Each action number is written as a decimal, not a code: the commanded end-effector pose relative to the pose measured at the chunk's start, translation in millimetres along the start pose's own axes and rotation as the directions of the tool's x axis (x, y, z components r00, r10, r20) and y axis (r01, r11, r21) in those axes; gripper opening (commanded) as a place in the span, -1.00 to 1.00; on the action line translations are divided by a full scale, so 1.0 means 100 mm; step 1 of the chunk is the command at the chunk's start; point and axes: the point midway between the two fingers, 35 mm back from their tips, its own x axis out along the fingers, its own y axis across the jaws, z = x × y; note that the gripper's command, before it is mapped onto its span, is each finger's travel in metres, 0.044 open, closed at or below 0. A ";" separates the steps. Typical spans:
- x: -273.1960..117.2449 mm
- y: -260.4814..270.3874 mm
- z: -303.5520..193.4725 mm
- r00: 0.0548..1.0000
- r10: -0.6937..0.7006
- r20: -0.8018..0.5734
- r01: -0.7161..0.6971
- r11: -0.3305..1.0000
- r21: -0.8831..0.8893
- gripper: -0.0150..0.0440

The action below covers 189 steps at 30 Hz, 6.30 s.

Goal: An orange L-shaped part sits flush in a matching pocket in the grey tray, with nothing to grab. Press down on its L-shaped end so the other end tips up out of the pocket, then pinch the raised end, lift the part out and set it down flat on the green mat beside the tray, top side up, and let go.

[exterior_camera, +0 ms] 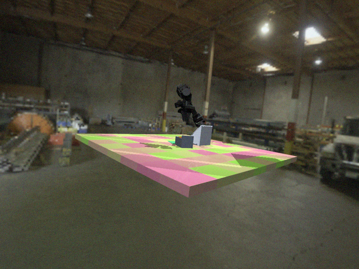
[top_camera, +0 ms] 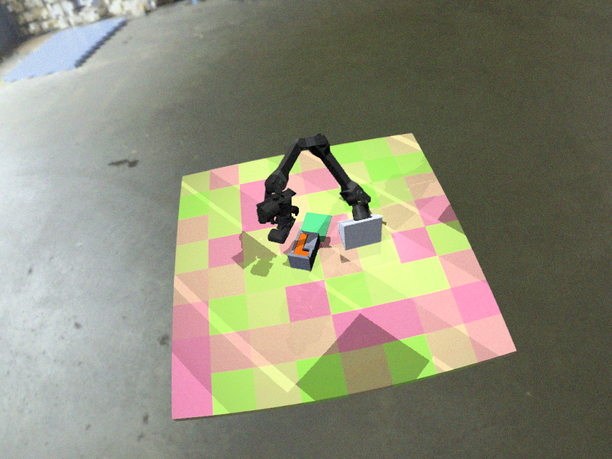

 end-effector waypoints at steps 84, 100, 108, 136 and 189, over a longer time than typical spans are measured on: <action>1.39 -0.17 -0.46 0.980 -0.180 -0.090 0.180 0.984 -0.011 0.12; 0.43 -0.11 -0.37 0.980 -0.177 -0.093 0.177 0.984 -0.012 0.12; 0.47 -0.09 -0.36 0.983 -0.166 -0.082 0.166 0.986 -0.010 0.12; 0.37 -0.51 -0.27 0.981 -0.174 -0.088 0.045 0.640 -0.767 0.46; 0.83 -0.95 -0.30 0.979 -0.182 -0.091 -0.092 0.003 -0.996 0.46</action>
